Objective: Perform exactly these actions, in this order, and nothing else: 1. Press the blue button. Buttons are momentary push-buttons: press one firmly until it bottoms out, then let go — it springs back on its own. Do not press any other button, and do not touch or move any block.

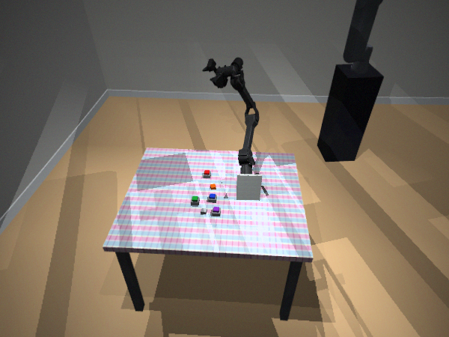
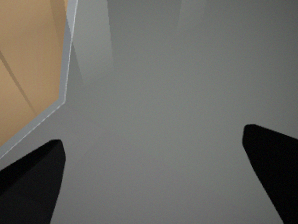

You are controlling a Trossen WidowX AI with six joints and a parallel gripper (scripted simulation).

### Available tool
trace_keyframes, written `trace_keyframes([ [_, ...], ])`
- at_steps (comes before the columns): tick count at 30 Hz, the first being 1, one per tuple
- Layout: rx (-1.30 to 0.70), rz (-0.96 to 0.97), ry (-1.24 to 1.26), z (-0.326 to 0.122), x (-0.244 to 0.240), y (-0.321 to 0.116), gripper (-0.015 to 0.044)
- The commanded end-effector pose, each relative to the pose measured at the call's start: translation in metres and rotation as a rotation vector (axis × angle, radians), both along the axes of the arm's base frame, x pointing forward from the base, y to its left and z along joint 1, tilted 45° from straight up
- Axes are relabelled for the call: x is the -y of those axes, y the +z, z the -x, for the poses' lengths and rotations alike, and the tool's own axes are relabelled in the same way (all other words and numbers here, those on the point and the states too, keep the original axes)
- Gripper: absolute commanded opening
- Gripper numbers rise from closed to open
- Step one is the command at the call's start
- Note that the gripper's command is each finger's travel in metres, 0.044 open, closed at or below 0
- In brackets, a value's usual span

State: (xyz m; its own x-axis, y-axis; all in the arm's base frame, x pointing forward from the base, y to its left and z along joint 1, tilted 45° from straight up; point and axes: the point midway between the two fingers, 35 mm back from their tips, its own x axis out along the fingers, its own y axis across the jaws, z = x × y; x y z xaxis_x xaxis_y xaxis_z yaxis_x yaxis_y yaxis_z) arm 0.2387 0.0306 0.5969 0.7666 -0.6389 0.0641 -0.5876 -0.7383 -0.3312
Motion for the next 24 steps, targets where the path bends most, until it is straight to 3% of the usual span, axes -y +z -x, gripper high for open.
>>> trace_keyframes([
  [1, -0.008, 0.013, 0.001, -0.002, -0.001, -0.001, 0.0400],
  [4, -0.131, 0.211, 0.021, -0.031, -0.023, -0.019, 0.0400],
  [11, -0.565, 0.776, 0.099, -0.108, -0.078, -0.104, 0.0400],
  [18, -1.120, 1.416, 0.271, -0.164, -0.113, -0.248, 0.0400],
  [24, -1.569, 1.920, 0.542, -0.170, -0.111, -0.383, 0.0400],
])
